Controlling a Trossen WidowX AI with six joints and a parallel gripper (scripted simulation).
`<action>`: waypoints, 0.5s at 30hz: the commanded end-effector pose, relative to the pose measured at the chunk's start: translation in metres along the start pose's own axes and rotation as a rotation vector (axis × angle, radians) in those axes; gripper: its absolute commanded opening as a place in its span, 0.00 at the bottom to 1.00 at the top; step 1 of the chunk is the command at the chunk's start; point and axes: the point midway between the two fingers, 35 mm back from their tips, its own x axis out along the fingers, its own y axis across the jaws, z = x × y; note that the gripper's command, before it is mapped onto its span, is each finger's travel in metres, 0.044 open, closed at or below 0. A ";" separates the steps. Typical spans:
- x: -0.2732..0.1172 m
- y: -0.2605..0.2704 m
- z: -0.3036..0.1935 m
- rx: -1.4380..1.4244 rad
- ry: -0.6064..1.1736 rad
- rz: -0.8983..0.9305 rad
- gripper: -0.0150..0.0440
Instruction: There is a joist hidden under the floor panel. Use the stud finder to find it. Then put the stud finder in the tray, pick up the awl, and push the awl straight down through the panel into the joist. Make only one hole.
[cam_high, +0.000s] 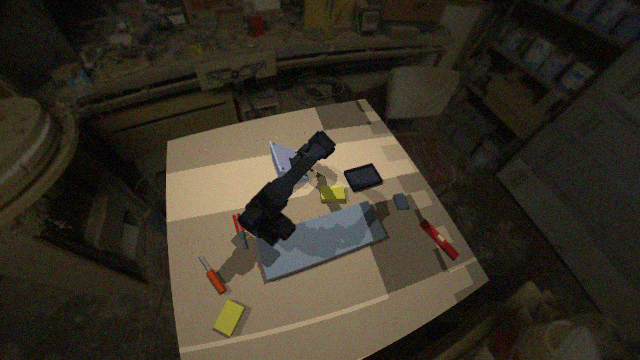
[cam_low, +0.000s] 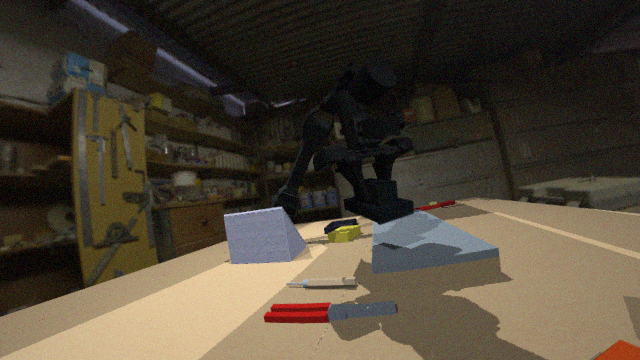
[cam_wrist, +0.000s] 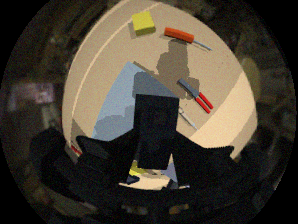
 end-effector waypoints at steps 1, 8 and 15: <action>-0.002 0.007 0.008 -0.131 -0.020 0.026 0.25; -0.003 0.017 0.020 -0.393 -0.050 0.068 0.25; -0.003 0.027 0.031 -0.656 -0.090 0.104 0.25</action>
